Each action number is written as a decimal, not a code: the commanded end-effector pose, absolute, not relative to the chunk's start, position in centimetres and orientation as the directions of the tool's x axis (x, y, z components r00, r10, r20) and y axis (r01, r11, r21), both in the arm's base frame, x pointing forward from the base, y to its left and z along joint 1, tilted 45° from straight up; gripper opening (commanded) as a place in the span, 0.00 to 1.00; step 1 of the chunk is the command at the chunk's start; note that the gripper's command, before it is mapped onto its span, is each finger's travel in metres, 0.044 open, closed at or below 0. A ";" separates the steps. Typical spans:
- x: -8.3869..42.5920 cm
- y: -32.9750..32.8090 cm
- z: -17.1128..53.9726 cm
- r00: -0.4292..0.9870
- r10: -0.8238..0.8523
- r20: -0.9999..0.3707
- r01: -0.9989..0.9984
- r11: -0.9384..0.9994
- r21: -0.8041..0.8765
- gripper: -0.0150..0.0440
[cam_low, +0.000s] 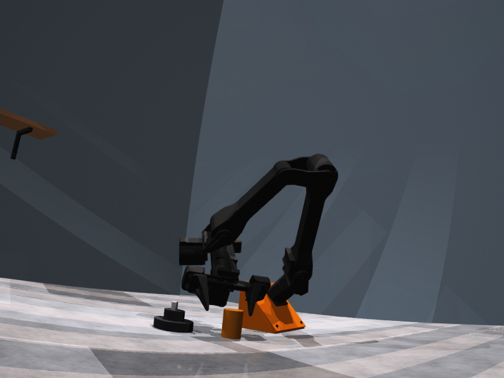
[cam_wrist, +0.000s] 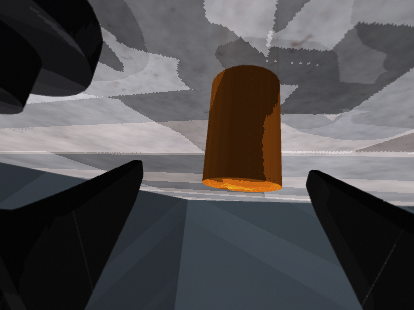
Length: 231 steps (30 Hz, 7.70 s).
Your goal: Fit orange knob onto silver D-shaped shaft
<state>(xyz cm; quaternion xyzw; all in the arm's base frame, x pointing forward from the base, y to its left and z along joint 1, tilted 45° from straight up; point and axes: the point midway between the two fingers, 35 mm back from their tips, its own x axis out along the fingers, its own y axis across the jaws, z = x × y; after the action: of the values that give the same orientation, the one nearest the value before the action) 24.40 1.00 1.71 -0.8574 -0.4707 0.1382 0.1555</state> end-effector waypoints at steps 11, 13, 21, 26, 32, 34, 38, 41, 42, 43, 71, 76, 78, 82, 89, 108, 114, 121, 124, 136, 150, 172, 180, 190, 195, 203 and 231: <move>24.4 -1.9 7.1 0.492 0.869 -0.052 0.780 -0.466 -0.418 1.00; 24.4 -1.9 7.1 0.492 0.869 -0.052 0.780 -0.466 -0.418 1.00; 23.8 -1.2 7.9 0.171 0.926 -0.337 0.840 -0.316 -0.441 1.00; 25.0 -3.1 9.2 0.044 0.716 -0.697 0.808 -0.435 -0.396 1.00; 25.0 -3.2 9.3 0.044 0.704 -0.709 0.806 -0.444 -0.390 1.00; 25.0 -3.2 9.3 0.044 0.704 -0.709 0.806 -0.444 -0.390 1.00; 25.0 -3.2 9.3 0.044 0.704 -0.709 0.806 -0.444 -0.390 1.00; 25.0 -3.2 9.3 0.044 0.704 -0.709 0.838 -0.412 -0.357 1.00; 25.0 -3.2 9.3 0.044 0.704 -0.709 0.874 -0.371 -0.313 1.00; 25.0 -3.2 9.3 0.044 0.704 -0.709 0.915 -0.314 -0.254 1.00; 25.3 0.2 5.9 0.045 0.705 -0.708 0.983 0.096 0.158 1.00; 25.3 0.5 5.6 0.045 0.704 -0.708 0.983 0.096 0.158 1.00; 25.4 0.7 5.4 0.045 0.704 -0.709 0.983 0.096 0.158 1.00; 25.4 1.1 4.9 0.046 0.703 -0.709 0.983 0.096 0.158 1.00; 25.6 1.9 4.1 0.046 0.703 -0.710 0.983 0.096 0.158 1.00; 25.6 4.1 1.9 0.046 0.705 -0.708 0.983 0.095 0.159 1.00; 25.6 4.8 1.3 0.046 0.706 -0.707 0.983 0.095 0.159 1.00; 25.5 5.1 1.1 0.046 0.707 -0.706 0.983 0.095 0.159 0.87; 25.5 5.1 1.1 0.046 0.707 -0.706 0.983 0.095 0.159 0.73; 25.6 5.0 1.1 0.046 0.706 -0.706 0.983 0.095 0.159 0.40; 26.0 -0.8 6.1 0.047 0.694 -0.719 0.983 0.094 0.156 0.25; 24.7 -5.0 11.7 0.156 0.710 -0.686 0.973 0.010 0.232 0.25; 24.5 -5.6 13.5 0.326 0.701 -0.634 0.930 -0.118 0.348 0.25; 24.3 -6.3 15.7 0.518 0.659 -0.545 0.839 -0.267 0.474 0.25; 24.2 -6.7 16.8 0.607 0.626 -0.490 0.777 -0.338 0.530 0.25; 24.0 -7.3 18.6 0.733 0.557 -0.391 0.660 -0.443 0.606 0.25; 23.8 -7.7 19.9 0.867 0.435 -0.243 0.472 -0.561 0.680 0.25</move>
<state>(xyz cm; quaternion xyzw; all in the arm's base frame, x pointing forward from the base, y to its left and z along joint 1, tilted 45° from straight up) 23.78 -7.57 19.85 -0.8843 -0.2568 0.0234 -0.3891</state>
